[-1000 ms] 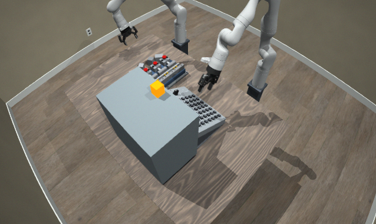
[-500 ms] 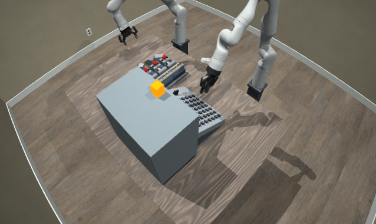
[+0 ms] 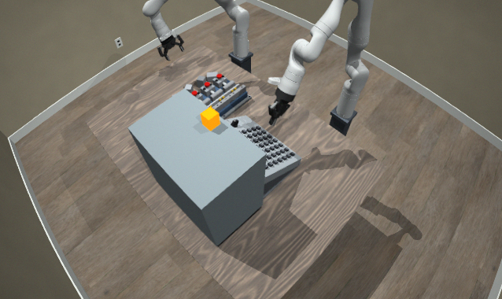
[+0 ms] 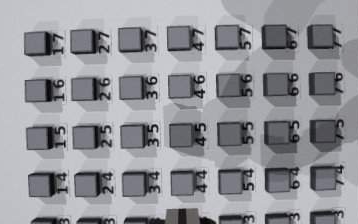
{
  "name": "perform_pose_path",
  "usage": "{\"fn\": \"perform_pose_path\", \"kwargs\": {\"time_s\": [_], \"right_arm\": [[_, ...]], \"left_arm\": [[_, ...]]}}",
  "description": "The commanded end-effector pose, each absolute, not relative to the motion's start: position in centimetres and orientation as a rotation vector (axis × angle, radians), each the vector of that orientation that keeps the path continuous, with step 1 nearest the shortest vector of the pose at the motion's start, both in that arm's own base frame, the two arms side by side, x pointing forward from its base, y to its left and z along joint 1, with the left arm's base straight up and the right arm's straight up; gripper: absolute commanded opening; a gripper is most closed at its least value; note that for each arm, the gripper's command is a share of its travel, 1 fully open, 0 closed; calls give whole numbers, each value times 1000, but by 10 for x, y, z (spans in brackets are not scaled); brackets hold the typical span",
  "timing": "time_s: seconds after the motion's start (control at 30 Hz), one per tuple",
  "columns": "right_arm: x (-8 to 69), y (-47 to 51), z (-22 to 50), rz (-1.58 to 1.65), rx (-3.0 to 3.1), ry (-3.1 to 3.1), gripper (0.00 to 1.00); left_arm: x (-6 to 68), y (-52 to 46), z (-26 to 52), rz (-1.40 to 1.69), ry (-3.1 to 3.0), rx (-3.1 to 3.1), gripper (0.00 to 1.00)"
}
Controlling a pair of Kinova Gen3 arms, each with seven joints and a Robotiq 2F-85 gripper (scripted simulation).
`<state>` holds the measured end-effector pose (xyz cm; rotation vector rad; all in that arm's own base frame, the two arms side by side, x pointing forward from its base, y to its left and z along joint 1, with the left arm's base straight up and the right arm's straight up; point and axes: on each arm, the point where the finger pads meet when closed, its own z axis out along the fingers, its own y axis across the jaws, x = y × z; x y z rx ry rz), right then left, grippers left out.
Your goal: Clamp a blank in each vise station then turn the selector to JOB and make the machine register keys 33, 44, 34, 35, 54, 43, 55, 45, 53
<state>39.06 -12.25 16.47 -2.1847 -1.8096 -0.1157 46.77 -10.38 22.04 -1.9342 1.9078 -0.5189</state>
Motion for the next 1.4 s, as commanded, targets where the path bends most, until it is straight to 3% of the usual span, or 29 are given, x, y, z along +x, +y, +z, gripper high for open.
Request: {"fn": "perform_pose_path", "kwargs": {"time_s": [0.0,0.13,1.37], "right_arm": [[391,-123,165,-117,-2185,-1811,1000],[391,-123,165,-117,-2185,-1811,1000],[391,-123,165,-117,-2185,-1811,1000]], "left_arm": [[478,-104,204,-521,1907,-1933,99],[500,-104,166,-521,1907,-1933,99],[514,-103,142,-521,1907,-1933,99]]}}
